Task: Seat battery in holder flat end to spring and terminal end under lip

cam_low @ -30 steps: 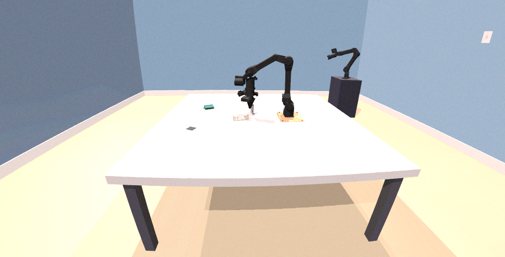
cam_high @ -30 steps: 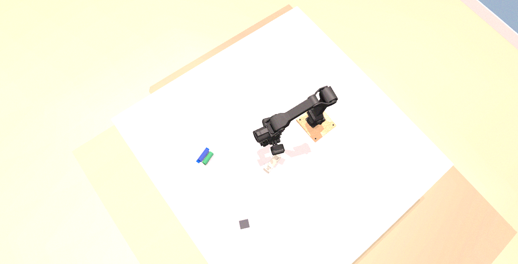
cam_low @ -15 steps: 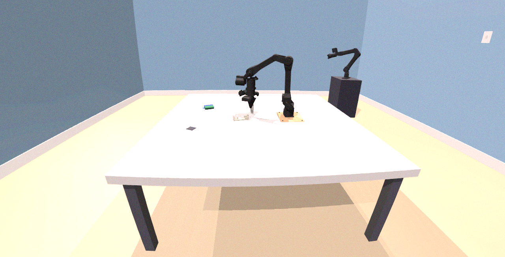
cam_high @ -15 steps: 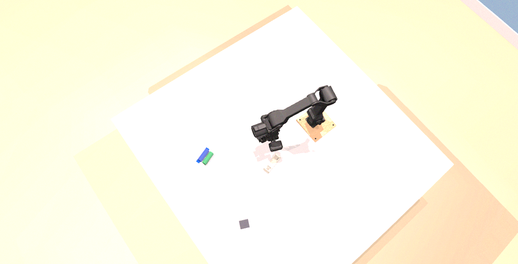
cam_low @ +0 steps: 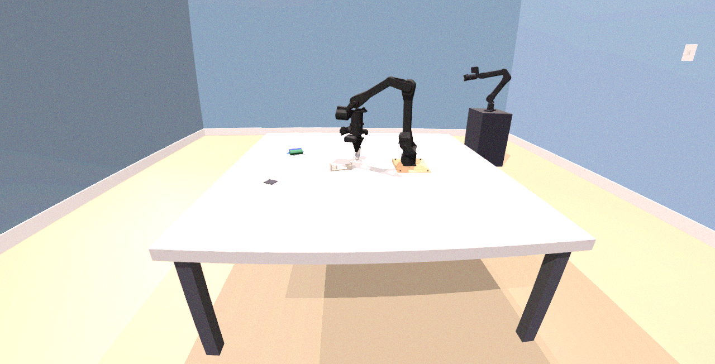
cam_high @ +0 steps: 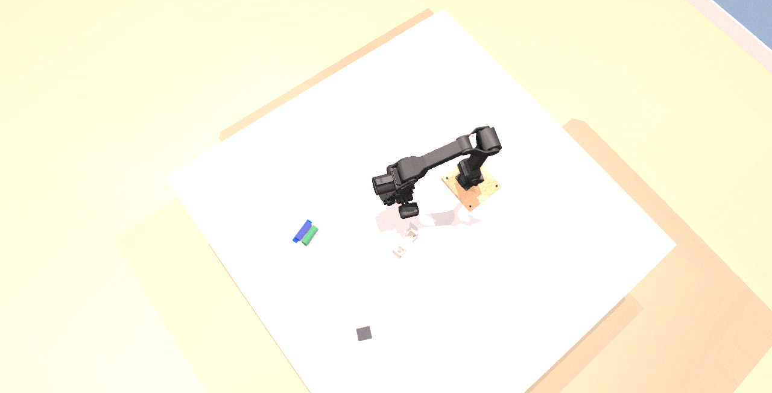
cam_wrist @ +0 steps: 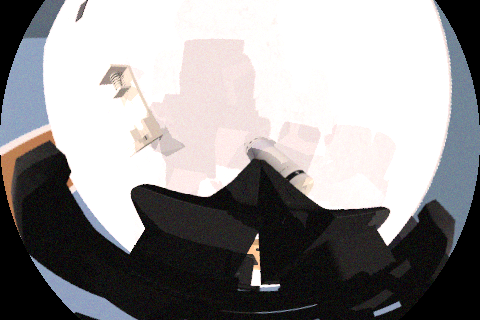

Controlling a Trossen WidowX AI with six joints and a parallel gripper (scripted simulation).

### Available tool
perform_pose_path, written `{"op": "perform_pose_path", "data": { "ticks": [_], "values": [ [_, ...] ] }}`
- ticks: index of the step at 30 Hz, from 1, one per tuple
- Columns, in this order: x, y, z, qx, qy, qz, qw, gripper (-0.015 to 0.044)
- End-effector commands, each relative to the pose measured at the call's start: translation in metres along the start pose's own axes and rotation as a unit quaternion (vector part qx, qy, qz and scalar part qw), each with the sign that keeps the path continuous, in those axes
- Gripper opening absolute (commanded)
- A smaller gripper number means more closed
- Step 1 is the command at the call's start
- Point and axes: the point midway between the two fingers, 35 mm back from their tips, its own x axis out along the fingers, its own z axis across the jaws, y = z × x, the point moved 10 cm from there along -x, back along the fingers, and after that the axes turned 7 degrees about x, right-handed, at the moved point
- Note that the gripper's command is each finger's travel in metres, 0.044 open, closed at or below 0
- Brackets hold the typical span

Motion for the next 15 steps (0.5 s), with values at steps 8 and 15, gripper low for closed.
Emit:
{"op": "perform_pose_path", "data": {
  "ticks": [8, 15],
  "values": [
    [0.001, 0.000, -0.019, -0.003, 0.001, 0.001, 1.000, 0.0000],
    [-0.010, -0.002, -0.019, 0.000, 0.000, 0.000, 1.000, 0.0000]
  ]
}}
